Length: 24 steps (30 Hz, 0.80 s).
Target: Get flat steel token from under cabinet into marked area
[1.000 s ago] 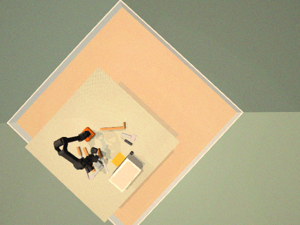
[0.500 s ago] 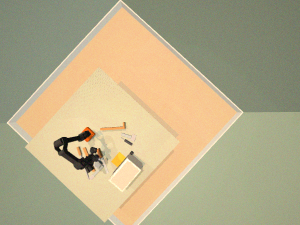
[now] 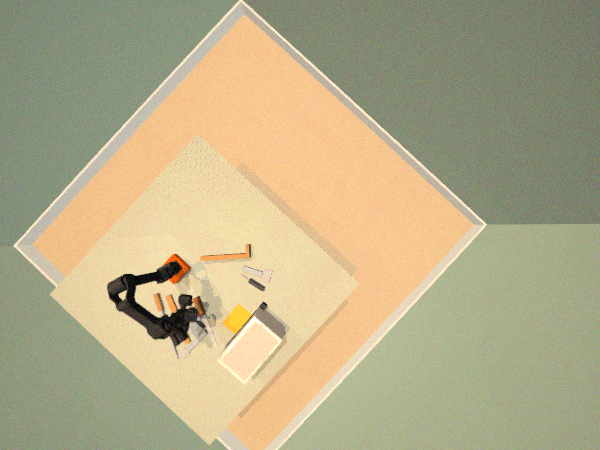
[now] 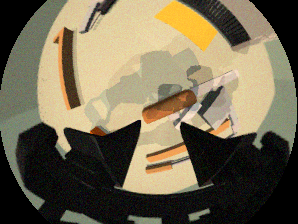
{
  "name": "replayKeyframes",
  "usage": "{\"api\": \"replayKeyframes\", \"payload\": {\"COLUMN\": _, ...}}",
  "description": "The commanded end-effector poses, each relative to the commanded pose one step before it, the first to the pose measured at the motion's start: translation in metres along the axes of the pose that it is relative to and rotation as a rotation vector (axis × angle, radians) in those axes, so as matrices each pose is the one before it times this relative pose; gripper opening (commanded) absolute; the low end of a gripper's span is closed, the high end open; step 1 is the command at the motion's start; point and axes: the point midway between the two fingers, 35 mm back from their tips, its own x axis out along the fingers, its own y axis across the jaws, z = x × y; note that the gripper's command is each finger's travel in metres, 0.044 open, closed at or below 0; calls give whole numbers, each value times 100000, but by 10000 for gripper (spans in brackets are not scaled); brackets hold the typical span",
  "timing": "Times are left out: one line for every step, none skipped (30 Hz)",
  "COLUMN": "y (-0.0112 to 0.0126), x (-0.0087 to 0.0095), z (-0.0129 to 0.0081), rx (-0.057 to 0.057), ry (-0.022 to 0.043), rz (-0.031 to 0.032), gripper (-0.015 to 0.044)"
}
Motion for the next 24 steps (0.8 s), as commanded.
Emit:
{"api": "replayKeyframes", "payload": {"y": -10, "x": -18, "z": -19, "rx": -3605, "ry": 217, "rz": -43, "gripper": 270}}
{"api": "replayKeyframes", "payload": {"y": 0, "x": 0, "z": 1, "rx": -793, "ry": 0, "rz": 0, "gripper": 270}}
{"api": "replayKeyframes", "payload": {"y": 0, "x": 0, "z": 1, "rx": -793, "ry": 0, "rz": 0, "gripper": 270}}
{"api": "replayKeyframes", "payload": {"y": 0, "x": 0, "z": 1, "rx": -793, "ry": 0, "rz": 0, "gripper": 270}}
{"api": "replayKeyframes", "payload": {"y": 0, "x": 0, "z": 1, "rx": -793, "ry": 0, "rz": 0, "gripper": 270}}
{"api": "replayKeyframes", "payload": {"y": 0, "x": 0, "z": 1, "rx": -793, "ry": 0, "rz": 0, "gripper": 270}}
{"api": "replayKeyframes", "payload": {"y": 0, "x": 0, "z": 1, "rx": -793, "ry": 0, "rz": 0, "gripper": 270}}
{"api": "replayKeyframes", "payload": {"y": 0, "x": 0, "z": 1, "rx": -793, "ry": 0, "rz": 0, "gripper": 270}}
{"api": "replayKeyframes", "payload": {"y": 0, "x": 0, "z": 1, "rx": -793, "ry": 0, "rz": 0, "gripper": 270}}
{"api": "replayKeyframes", "payload": {"y": 0, "x": 0, "z": 1, "rx": -793, "ry": 0, "rz": 0, "gripper": 270}}
{"api": "replayKeyframes", "payload": {"y": 0, "x": 0, "z": 1, "rx": -793, "ry": 0, "rz": 0, "gripper": 270}}
{"api": "replayKeyframes", "payload": {"y": 0, "x": 0, "z": 1, "rx": -793, "ry": 0, "rz": 0, "gripper": 270}}
{"api": "replayKeyframes", "payload": {"y": 0, "x": 0, "z": 1, "rx": -793, "ry": 0, "rz": 0, "gripper": 270}}
{"api": "replayKeyframes", "payload": {"y": 0, "x": 0, "z": 1, "rx": -793, "ry": 0, "rz": 0, "gripper": 270}}
{"api": "replayKeyframes", "payload": {"y": 0, "x": 0, "z": 1, "rx": -793, "ry": 0, "rz": 0, "gripper": 270}}
{"api": "replayKeyframes", "payload": {"y": 0, "x": 0, "z": 1, "rx": -793, "ry": 0, "rz": 0, "gripper": 270}}
{"api": "replayKeyframes", "payload": {"y": 0, "x": 0, "z": 1, "rx": -793, "ry": 0, "rz": 0, "gripper": 270}}
{"api": "replayKeyframes", "payload": {"y": 0, "x": 0, "z": 1, "rx": -793, "ry": 0, "rz": 0, "gripper": 270}}
{"api": "replayKeyframes", "payload": {"y": 0, "x": 0, "z": 1, "rx": -793, "ry": 0, "rz": 0, "gripper": 270}}
{"api": "replayKeyframes", "payload": {"y": 0, "x": 0, "z": 1, "rx": -793, "ry": 0, "rz": 0, "gripper": 270}}
{"api": "replayKeyframes", "payload": {"y": 0, "x": 0, "z": 1, "rx": -793, "ry": 0, "rz": 0, "gripper": 270}}
{"api": "replayKeyframes", "payload": {"y": 0, "x": 0, "z": 1, "rx": -793, "ry": 0, "rz": 0, "gripper": 270}}
{"api": "replayKeyframes", "payload": {"y": 0, "x": 0, "z": 1, "rx": -793, "ry": 0, "rz": 0, "gripper": 270}}
{"api": "replayKeyframes", "payload": {"y": 0, "x": 0, "z": 1, "rx": -793, "ry": 0, "rz": 0, "gripper": 270}}
